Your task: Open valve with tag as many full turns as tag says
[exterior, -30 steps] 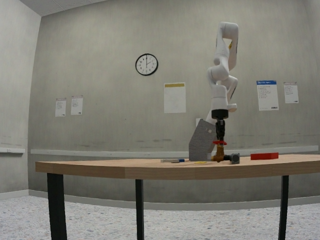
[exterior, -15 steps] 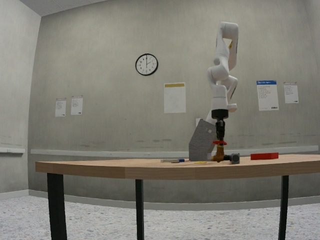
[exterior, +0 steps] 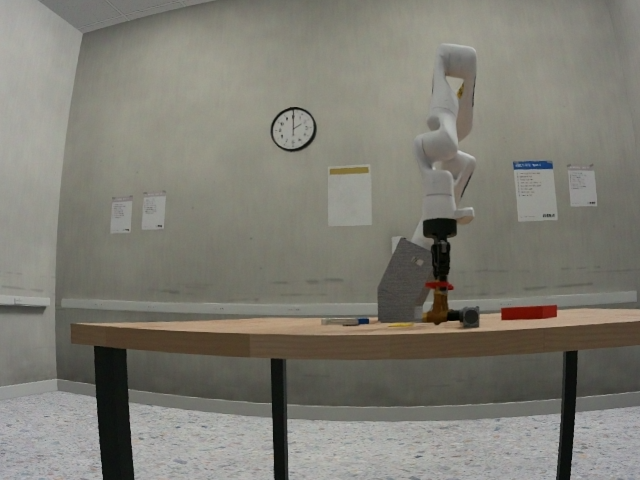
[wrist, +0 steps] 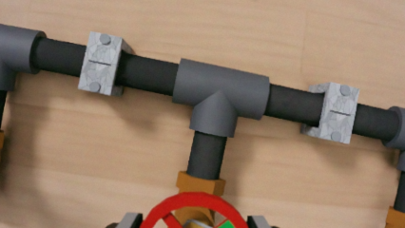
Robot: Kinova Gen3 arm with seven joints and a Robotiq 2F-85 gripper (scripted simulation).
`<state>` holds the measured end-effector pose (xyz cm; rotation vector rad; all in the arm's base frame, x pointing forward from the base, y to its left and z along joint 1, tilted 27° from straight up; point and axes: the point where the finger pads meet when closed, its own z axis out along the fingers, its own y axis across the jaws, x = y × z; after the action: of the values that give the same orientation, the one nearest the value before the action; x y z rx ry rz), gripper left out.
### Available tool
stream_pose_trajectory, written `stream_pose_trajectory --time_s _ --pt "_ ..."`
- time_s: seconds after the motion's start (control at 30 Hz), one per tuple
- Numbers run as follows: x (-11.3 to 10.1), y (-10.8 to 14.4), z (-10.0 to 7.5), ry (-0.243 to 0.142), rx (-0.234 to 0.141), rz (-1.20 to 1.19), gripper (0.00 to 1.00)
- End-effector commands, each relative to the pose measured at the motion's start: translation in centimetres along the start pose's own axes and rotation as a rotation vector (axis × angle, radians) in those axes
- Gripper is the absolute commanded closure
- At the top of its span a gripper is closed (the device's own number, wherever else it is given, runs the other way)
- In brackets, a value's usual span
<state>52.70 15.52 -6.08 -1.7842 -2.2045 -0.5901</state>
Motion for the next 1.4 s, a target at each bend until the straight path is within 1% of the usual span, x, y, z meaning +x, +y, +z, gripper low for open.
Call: stream_pose_trajectory --time_s 0.0,0.2,0.57,0.77,1.0,1.07,1.37 --pt "-0.03 0.08 -0.08 -0.001 -0.002 -0.015 0.48" --pt "-0.03 0.08 -0.08 -0.001 -0.002 -0.093 0.48" --pt "-0.03 0.08 -0.08 -0.001 -0.002 -0.317 0.48" --pt "-0.03 0.07 -0.07 -0.001 -0.002 -0.540 0.48" --pt "-0.03 0.08 -0.07 -0.001 -0.001 -0.864 0.48" --pt "-0.03 0.08 -0.07 -0.001 -0.001 -0.864 0.48" --pt "-0.03 0.07 -0.07 -0.002 -0.001 -1.350 0.48"
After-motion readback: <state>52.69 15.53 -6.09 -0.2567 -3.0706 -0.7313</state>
